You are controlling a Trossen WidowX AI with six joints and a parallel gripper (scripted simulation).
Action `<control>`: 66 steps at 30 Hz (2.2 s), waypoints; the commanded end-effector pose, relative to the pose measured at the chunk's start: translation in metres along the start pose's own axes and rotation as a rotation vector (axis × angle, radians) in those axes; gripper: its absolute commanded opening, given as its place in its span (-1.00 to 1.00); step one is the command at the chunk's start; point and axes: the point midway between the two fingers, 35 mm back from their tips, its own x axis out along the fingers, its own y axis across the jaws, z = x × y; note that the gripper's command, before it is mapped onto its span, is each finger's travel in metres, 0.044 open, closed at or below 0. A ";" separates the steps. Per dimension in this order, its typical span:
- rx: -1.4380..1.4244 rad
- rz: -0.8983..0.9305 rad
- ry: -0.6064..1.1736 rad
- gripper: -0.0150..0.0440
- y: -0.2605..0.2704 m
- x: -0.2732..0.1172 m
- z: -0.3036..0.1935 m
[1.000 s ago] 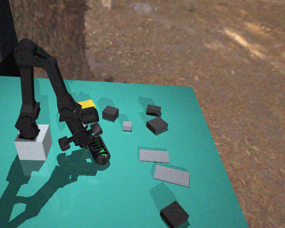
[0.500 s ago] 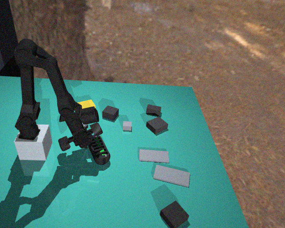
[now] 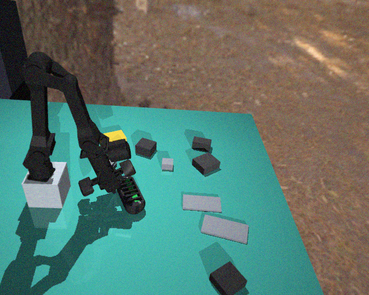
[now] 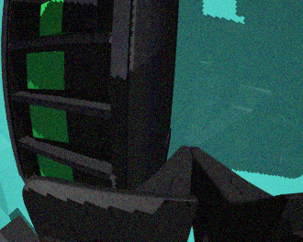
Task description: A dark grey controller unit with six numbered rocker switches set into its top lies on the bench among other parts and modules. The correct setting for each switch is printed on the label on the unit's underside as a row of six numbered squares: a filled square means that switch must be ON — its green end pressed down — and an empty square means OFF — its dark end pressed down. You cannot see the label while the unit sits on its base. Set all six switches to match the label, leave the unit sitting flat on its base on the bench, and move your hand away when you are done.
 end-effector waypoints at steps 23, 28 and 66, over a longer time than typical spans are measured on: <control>-0.004 0.032 0.003 -0.49 0.012 0.000 0.000; -0.004 0.032 0.003 -0.49 0.012 0.000 0.000; -0.006 0.030 0.003 -0.49 -0.003 -0.032 0.001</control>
